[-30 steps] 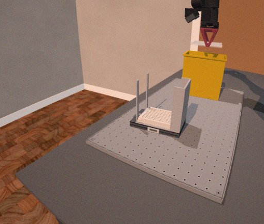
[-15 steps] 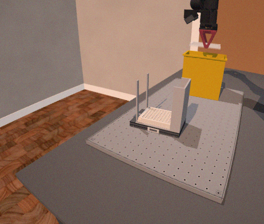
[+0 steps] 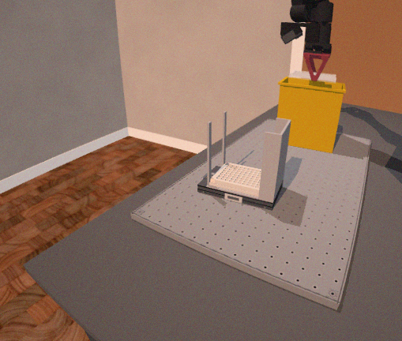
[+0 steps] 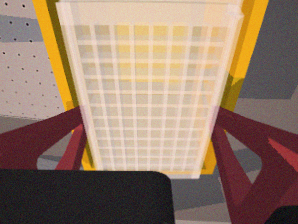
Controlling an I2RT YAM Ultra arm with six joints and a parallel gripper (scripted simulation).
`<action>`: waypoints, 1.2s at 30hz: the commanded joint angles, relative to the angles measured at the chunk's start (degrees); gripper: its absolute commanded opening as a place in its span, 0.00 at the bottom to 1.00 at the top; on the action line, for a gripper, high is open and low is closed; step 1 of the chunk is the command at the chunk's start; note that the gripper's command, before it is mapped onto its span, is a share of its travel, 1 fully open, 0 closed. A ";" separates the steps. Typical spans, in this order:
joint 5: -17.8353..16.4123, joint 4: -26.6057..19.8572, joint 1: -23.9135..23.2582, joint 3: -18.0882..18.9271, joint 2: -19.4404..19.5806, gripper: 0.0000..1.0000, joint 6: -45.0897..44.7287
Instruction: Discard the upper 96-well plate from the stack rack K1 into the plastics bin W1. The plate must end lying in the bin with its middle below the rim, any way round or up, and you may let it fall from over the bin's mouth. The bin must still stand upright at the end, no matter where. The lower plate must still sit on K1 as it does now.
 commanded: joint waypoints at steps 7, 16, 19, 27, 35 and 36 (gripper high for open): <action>-0.22 0.88 -0.66 -1.28 -1.60 0.00 0.06; -0.39 1.16 -0.90 -1.87 -1.93 0.00 -0.21; -0.42 0.96 -0.92 -1.98 -1.98 0.00 -0.28; -0.39 1.06 -0.89 -0.05 -1.96 0.00 -0.29; -0.43 0.80 -0.92 0.60 -1.93 0.00 -0.34; -0.44 0.77 -0.93 0.61 -1.92 0.00 -0.34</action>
